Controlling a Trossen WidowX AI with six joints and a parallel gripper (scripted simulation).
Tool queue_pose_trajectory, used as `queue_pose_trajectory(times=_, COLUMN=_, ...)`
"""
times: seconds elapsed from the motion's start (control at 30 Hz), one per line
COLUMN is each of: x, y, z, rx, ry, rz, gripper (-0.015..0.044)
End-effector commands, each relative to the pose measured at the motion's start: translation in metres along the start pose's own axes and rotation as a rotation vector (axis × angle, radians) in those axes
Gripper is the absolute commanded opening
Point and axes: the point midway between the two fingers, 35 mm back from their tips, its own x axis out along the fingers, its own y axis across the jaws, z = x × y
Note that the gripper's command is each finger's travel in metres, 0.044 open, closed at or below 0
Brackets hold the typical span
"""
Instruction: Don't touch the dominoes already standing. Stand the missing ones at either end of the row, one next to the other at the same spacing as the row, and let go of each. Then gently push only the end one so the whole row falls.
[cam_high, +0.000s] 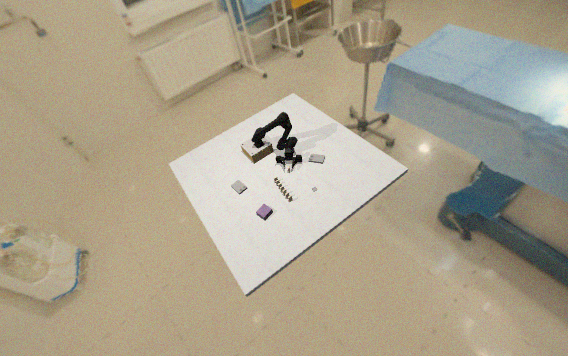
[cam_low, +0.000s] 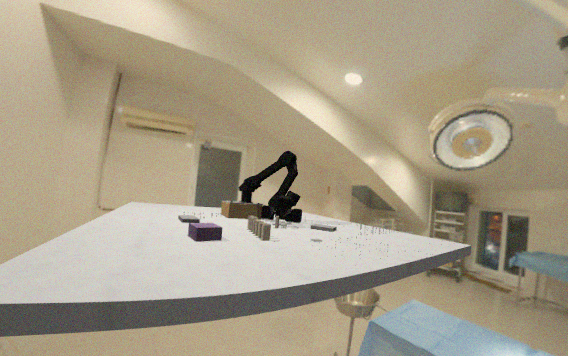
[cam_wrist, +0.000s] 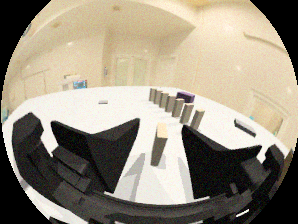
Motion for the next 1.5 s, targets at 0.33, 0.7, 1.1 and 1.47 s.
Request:
queue_pose_trajectory(times=0.33, x=-0.003, y=0.001, z=0.045, rx=0.002, ry=0.000, rz=0.000, gripper=0.0440)
queue_pose_trajectory(times=0.7, x=0.017, y=0.050, z=0.028, rx=-0.404, ry=0.177, rz=0.183, gripper=0.0440)
queue_pose_trajectory(times=1.1, x=0.071, y=0.059, z=0.039, rx=-1.084, ry=0.690, rz=0.602, gripper=0.0440)
queue_pose_trajectory(times=1.47, x=0.045, y=0.023, z=0.069, rx=-1.237, ry=0.998, rz=0.975, gripper=0.0440)
